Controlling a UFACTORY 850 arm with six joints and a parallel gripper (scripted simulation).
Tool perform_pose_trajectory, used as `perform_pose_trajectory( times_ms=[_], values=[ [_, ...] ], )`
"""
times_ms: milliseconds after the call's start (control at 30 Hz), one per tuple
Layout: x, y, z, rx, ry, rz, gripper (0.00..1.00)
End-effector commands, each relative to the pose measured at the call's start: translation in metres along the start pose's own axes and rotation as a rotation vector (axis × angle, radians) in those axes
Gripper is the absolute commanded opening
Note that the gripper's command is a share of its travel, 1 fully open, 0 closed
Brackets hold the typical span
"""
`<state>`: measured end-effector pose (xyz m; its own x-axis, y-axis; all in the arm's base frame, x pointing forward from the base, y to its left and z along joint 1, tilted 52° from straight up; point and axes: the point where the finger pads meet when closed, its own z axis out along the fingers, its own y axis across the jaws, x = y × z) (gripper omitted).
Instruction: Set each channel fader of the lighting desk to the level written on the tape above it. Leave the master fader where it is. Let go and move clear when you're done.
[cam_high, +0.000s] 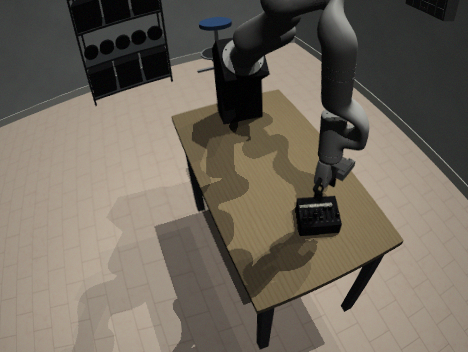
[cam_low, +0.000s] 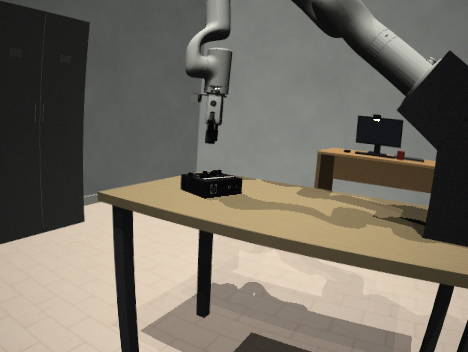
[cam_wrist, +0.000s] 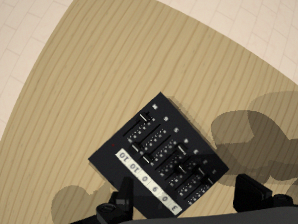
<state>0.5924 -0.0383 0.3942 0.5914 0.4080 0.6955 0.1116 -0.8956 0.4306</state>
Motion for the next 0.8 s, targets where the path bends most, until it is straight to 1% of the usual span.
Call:
perform_pose_trajectory(
  times_ms=[0,333,400,433,533,767],
  values=[
    [0.006,0.005,0.009,-0.027,-0.009,-0.277,1.0],
    [0.025,0.016,0.033,-0.062,0.019,-0.805,1.0],
    [0.025,0.016,0.033,-0.062,0.019,-0.805,1.0],
    [0.026,0.017,0.035,-0.075,0.021,-0.958,1.0],
    [0.032,0.019,0.042,-0.085,0.027,-1.085,1.0],
    [0.042,0.022,0.054,-0.117,0.032,-1.446,1.0]
  ],
)
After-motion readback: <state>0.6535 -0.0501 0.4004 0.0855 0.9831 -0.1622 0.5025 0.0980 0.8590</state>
